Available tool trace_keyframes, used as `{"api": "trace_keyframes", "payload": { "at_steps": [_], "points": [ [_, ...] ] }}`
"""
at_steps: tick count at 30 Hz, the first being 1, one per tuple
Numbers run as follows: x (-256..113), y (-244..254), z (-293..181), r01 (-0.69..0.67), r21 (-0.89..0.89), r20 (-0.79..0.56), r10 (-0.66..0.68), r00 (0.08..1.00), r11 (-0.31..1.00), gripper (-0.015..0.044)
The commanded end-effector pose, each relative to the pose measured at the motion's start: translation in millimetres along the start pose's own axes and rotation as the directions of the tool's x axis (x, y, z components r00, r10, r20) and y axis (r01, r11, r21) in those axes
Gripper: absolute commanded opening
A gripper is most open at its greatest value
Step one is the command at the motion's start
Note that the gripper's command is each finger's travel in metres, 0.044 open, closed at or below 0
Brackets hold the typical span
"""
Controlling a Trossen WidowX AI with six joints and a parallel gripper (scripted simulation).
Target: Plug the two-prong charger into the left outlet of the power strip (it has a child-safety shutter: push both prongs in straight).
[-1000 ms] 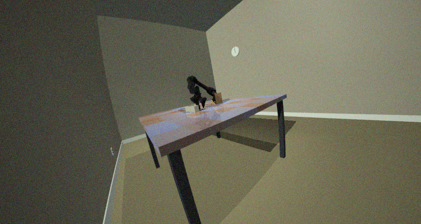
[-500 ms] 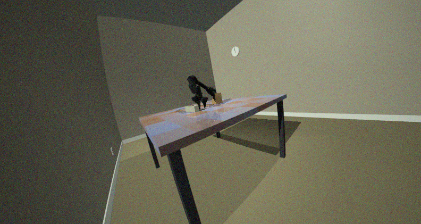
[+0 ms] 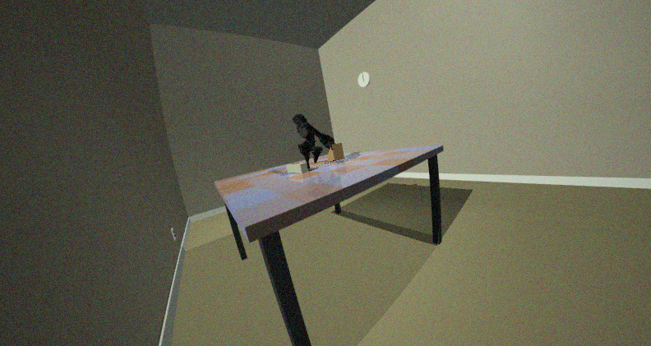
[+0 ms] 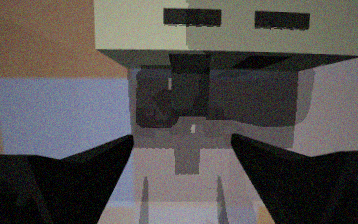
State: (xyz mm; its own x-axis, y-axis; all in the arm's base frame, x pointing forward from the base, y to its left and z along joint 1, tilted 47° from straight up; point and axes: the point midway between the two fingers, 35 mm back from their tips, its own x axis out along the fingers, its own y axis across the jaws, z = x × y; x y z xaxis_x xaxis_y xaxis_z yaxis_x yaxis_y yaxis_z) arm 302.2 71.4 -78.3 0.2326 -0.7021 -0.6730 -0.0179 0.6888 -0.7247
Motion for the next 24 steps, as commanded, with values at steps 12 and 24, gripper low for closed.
{"api": "trace_keyframes", "payload": {
  "at_steps": [12,24],
  "points": [
    [-55,-4,16,0.000,0.013,0.361,-0.005,0.933,1.000,0.0440],
    [-55,-4,16,0.000,0.013,0.361,-0.005,0.933,1.000,0.0440]
  ]
}}
